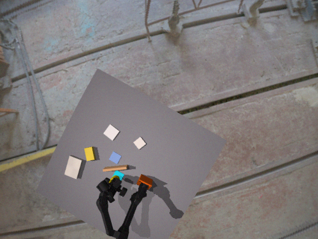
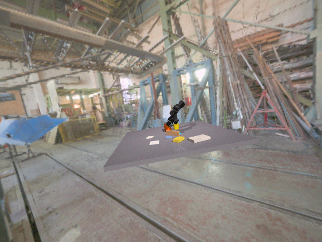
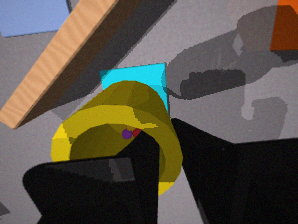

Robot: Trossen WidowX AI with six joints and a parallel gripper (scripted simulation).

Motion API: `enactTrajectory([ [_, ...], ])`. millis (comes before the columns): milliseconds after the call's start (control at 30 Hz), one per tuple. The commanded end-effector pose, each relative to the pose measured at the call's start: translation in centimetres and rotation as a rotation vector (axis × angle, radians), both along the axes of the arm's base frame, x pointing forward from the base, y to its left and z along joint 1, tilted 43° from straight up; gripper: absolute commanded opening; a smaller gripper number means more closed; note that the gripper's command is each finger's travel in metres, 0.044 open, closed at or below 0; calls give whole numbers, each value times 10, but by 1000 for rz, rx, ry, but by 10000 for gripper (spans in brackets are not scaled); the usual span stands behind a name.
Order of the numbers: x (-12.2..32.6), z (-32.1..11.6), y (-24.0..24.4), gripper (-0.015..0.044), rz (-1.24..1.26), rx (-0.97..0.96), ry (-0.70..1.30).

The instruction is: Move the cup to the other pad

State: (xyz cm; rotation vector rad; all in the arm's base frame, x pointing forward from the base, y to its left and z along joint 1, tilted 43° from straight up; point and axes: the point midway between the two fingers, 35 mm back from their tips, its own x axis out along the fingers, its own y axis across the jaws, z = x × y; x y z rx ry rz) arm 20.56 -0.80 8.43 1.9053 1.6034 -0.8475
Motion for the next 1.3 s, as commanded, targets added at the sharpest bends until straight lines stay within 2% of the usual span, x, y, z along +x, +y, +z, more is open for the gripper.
enactTrajectory([
  [0,1,-3,4,0,-6,3,-1],
  [1267,4,-35,37,0,-5,6,-2],
])
